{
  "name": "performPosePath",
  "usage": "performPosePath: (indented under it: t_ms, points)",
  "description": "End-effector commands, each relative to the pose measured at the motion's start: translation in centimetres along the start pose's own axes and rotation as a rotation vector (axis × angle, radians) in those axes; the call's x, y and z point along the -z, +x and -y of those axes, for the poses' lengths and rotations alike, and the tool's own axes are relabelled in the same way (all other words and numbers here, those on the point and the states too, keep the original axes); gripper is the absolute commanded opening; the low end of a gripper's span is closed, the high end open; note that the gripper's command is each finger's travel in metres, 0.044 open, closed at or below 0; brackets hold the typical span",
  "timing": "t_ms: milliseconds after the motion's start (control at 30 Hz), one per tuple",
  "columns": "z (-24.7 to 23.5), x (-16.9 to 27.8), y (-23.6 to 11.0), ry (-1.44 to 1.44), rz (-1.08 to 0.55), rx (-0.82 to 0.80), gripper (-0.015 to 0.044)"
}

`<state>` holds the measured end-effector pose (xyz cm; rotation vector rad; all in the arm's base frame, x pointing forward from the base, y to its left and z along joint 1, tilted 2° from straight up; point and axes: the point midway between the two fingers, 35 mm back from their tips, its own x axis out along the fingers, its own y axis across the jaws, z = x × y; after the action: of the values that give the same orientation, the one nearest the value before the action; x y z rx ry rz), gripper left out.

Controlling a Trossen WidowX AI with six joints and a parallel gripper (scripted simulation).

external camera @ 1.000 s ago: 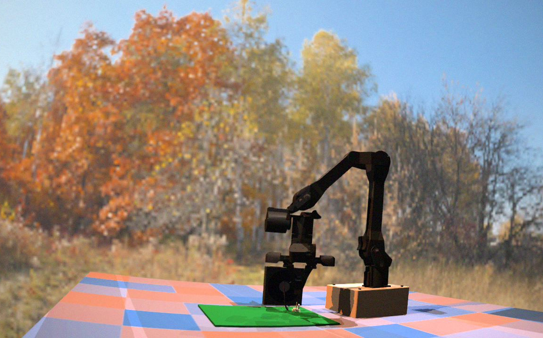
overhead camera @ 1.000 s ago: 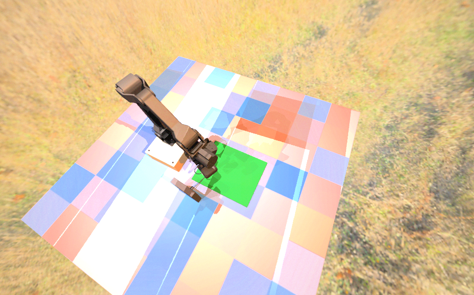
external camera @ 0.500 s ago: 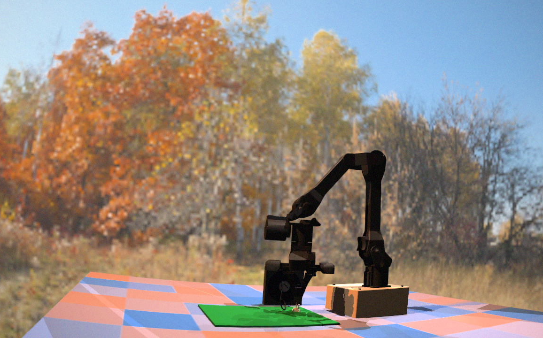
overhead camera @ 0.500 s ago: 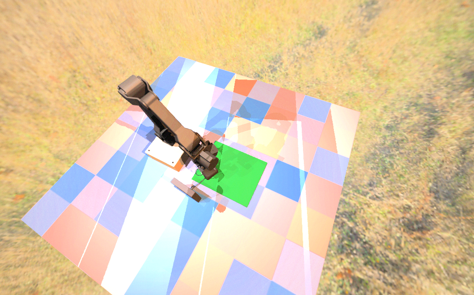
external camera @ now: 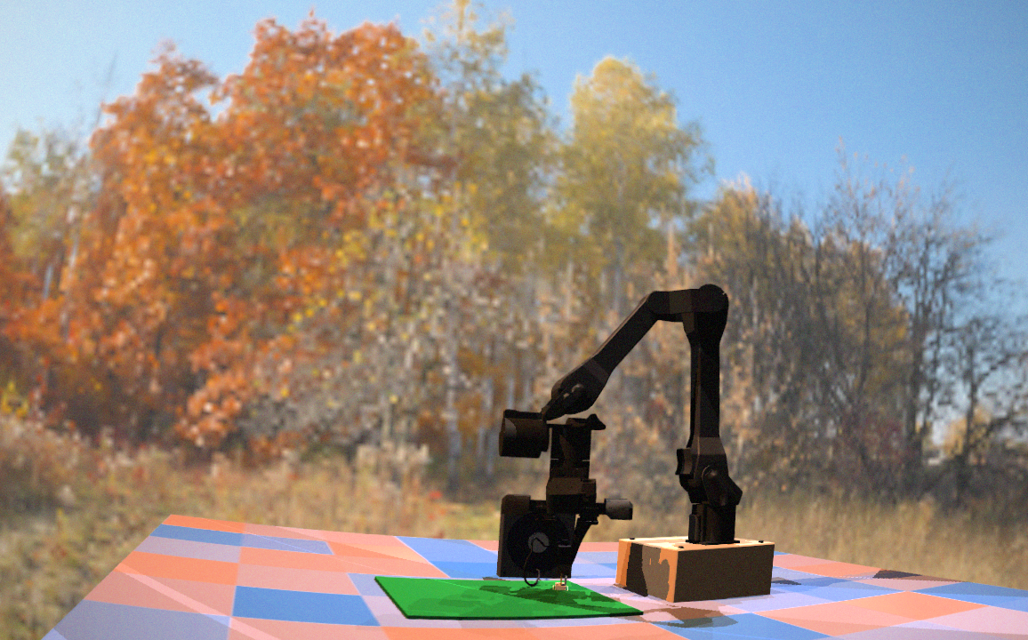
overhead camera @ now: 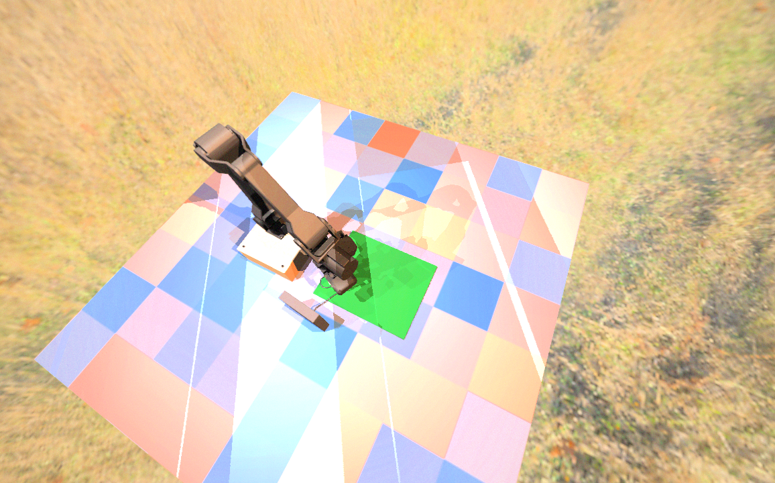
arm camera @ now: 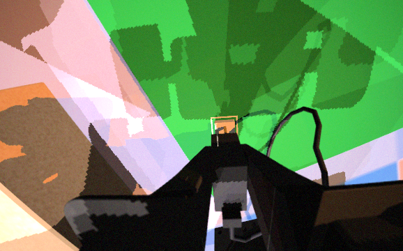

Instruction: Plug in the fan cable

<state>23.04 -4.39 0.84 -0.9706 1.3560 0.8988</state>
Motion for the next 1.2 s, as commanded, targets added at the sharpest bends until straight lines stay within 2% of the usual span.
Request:
performPosePath:
  t_ms: [0, 1167]
  points:
    - [0.51, -0.13, -0.17, 0.006, 0.005, 0.01, 0.0]
    - [-0.11, -0.01, -0.15, 0.003, 0.005, 0.01, 0.0]
